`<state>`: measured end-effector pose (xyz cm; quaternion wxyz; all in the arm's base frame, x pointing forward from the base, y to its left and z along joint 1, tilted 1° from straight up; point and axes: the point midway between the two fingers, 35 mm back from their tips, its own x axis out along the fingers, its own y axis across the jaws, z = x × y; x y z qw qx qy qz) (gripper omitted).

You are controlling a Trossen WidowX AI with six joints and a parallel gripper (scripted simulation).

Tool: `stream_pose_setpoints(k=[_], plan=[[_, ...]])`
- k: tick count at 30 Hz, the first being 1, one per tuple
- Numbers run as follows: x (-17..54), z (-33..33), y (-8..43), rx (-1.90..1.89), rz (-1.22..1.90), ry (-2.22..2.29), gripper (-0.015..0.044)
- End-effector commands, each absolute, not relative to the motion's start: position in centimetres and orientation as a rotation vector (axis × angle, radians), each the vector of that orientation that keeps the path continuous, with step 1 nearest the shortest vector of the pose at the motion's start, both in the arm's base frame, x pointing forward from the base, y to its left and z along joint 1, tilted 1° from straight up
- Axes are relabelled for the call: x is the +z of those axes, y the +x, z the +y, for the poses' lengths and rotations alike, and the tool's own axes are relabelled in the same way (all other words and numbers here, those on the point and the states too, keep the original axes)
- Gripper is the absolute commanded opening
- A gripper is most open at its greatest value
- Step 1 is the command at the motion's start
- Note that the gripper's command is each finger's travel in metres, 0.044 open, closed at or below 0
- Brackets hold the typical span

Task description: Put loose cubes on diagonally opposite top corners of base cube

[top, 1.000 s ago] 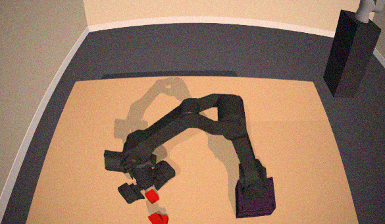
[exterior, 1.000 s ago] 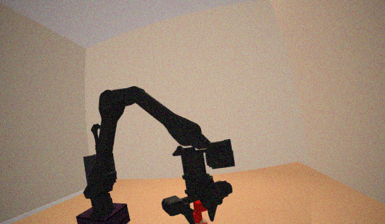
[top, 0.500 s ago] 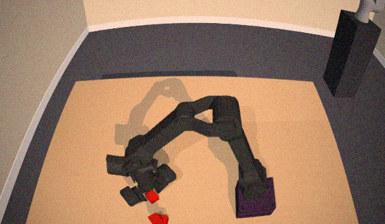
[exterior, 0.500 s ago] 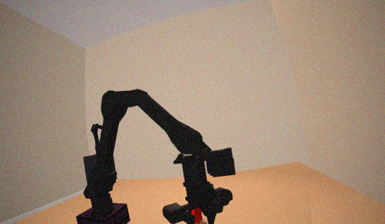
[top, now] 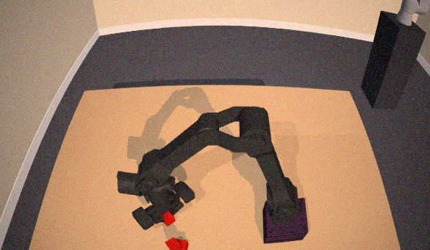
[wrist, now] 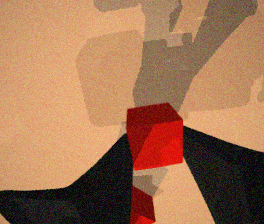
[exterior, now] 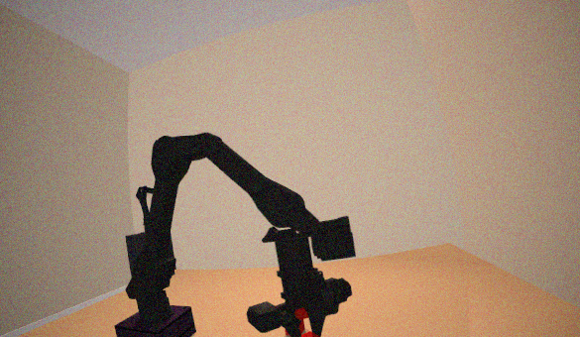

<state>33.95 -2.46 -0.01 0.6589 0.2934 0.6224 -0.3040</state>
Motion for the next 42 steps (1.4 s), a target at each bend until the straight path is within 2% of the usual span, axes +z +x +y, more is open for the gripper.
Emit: stream_pose_setpoints(k=[1, 42], plan=[[0.9, -2.5, 34.2, -0.683, 1.399, 0.66, 0.0105], [8.4, -2.3, 33.7, -0.704, 1.426, 0.682, 0.0105]])
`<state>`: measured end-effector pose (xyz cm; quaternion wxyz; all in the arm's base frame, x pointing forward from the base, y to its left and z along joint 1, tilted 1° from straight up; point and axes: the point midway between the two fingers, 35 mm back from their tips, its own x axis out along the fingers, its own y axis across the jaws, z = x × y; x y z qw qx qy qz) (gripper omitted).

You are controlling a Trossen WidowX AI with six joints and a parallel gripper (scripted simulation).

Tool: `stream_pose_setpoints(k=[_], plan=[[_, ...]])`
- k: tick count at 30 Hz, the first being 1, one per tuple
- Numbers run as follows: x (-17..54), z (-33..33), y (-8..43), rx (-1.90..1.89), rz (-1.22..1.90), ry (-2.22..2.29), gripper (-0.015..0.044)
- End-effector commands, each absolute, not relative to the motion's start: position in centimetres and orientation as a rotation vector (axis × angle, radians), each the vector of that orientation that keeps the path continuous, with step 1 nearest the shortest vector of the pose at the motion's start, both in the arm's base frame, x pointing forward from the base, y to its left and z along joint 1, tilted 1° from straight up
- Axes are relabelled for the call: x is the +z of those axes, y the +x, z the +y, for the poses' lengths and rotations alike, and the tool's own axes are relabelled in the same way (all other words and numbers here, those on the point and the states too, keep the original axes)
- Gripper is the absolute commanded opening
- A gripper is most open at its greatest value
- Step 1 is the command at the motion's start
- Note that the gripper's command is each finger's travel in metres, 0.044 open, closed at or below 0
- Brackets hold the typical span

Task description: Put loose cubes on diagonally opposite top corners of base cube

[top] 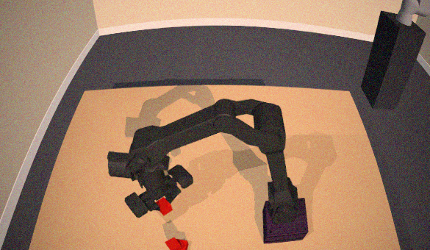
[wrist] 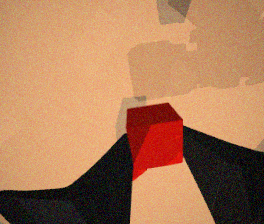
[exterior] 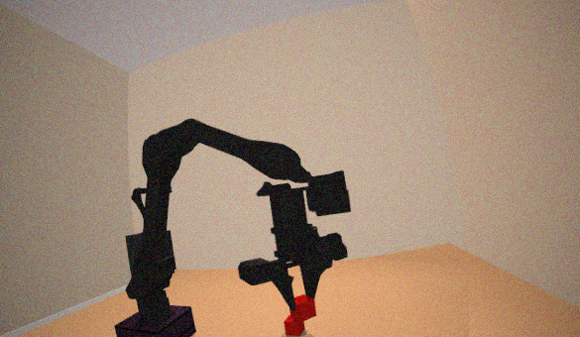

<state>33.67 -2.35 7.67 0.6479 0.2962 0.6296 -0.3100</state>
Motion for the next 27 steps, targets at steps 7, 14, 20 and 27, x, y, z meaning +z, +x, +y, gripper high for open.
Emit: stream_pose_setpoints(k=[7, 14, 20, 27], plan=[[9.7, -2.2, 33.4, -0.708, 1.431, 0.686, 0.0105], [9.9, -1.5, 33.0, -0.626, 1.459, 0.603, 0.0105], [9.7, 0.1, 32.3, -0.427, 1.511, 0.402, 0.0105], [9.4, 1.9, 31.3, -0.193, 1.547, 0.166, 0.0105]])
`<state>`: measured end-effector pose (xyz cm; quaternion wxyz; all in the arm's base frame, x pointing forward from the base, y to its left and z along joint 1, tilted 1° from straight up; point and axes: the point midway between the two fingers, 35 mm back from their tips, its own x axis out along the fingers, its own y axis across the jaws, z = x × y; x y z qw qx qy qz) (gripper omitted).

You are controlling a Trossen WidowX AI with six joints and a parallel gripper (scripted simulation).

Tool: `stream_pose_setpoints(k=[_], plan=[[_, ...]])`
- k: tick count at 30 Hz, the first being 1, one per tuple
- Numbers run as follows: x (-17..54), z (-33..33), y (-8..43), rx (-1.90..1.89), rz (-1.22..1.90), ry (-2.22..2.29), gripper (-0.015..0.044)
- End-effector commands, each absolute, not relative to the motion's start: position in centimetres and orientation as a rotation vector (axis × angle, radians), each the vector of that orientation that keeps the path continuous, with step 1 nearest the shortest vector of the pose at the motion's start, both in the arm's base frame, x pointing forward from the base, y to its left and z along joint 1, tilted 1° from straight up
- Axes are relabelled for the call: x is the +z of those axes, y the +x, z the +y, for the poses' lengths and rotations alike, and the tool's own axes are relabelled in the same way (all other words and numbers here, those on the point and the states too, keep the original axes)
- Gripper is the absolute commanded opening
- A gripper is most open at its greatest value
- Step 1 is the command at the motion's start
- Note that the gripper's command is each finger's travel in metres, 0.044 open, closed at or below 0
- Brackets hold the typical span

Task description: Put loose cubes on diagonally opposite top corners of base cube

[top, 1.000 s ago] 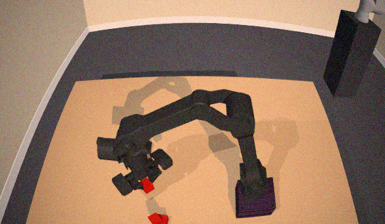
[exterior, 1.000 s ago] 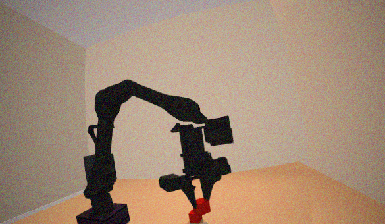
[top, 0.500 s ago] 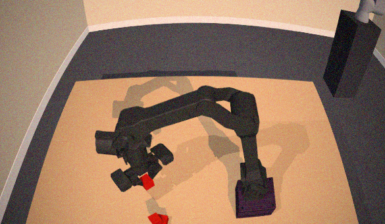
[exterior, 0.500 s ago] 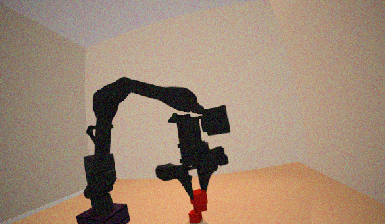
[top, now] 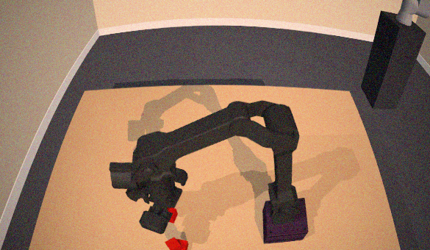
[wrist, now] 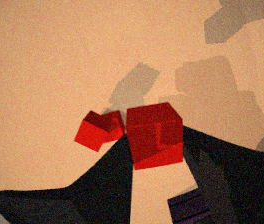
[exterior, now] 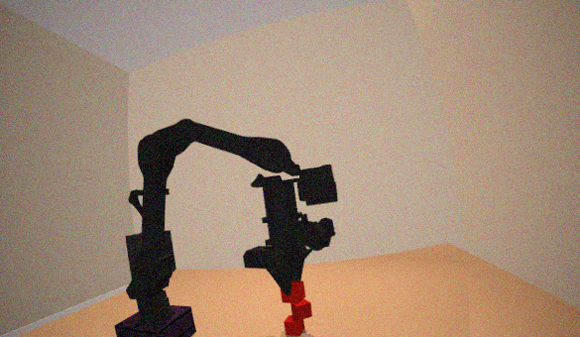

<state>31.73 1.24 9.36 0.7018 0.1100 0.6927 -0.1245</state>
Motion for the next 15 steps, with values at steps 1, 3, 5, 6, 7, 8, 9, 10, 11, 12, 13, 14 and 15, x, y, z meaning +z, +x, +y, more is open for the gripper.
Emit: stream_pose_setpoints(k=[1, 3, 5, 6, 7, 8, 9, 10, 11, 12, 13, 14, 15], plan=[[9.3, 2.1, 31.2, -0.159, 1.551, 0.133, 0.0105], [9.2, 2.6, 30.9, -0.092, 1.555, 0.065, 0.0105], [9.2, 3.1, 30.6, -0.025, 1.558, -0.003, 0.0105], [9.1, 3.3, 30.4, 0.009, 1.558, -0.036, 0.0105], [9.1, 3.6, 30.3, 0.043, 1.558, -0.07, 0.0105], [9.0, 3.8, 30.1, 0.076, 1.557, -0.104, 0.0105], [9.0, 4.0, 30.0, 0.11, 1.556, -0.138, 0.0105], [8.9, 4.2, 29.8, 0.144, 1.554, -0.172, 0.0105], [8.9, 4.5, 29.6, 0.177, 1.552, -0.205, 0.0105], [8.8, 4.7, 29.5, 0.211, 1.549, -0.239, 0.0105], [8.8, 4.9, 29.3, 0.245, 1.546, -0.273, 0.0105], [8.7, 5.1, 29.1, 0.278, 1.542, -0.307, 0.0105], [8.7, 5.3, 29.0, 0.312, 1.538, -0.34, 0.0105]])
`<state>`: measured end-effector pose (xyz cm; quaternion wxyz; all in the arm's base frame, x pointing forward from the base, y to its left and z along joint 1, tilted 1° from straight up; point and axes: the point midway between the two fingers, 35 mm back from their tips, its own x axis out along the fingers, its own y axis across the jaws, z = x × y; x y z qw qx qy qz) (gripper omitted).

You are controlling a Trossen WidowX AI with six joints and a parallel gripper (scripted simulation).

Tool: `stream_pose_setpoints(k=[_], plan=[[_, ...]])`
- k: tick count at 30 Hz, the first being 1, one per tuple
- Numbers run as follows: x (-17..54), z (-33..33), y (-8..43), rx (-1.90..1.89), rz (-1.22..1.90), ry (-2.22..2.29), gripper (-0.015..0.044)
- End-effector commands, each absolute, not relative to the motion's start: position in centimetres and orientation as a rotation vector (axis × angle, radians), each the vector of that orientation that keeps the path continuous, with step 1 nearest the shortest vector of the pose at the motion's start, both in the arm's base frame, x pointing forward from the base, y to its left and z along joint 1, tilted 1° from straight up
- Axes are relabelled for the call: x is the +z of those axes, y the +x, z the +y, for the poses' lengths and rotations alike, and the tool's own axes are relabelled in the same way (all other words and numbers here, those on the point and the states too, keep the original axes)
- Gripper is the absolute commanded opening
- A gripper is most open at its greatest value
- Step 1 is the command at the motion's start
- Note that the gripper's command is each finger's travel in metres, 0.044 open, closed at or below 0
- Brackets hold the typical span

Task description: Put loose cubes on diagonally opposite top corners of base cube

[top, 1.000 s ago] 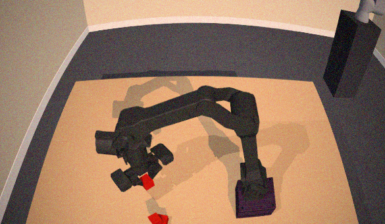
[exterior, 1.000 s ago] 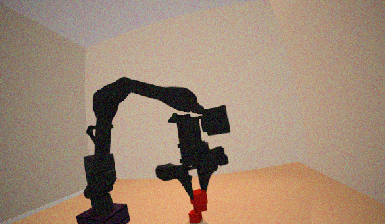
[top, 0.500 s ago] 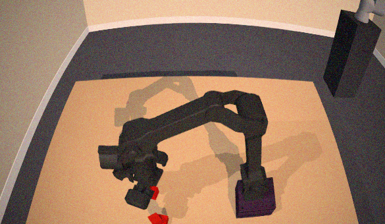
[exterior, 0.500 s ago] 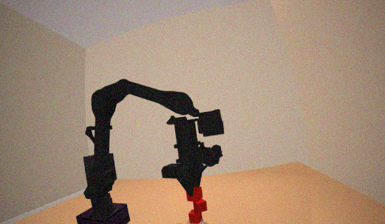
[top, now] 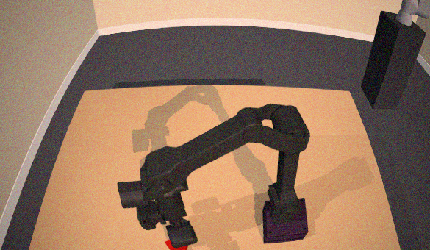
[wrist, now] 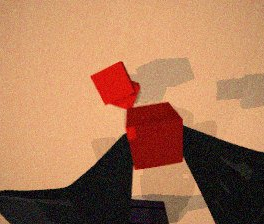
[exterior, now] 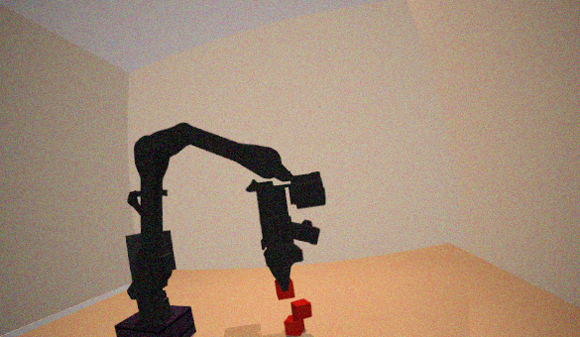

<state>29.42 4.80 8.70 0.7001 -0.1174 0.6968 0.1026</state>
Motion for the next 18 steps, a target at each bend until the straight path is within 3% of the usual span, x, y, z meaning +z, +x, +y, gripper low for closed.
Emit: stream_pose_setpoints(k=[1, 18], plan=[[8.6, 5.6, 28.8, 0.346, 1.533, -0.374, 0.0105], [6.1, 6.2, 28.1, 0.469, 1.51, -0.497, 0.0105]])
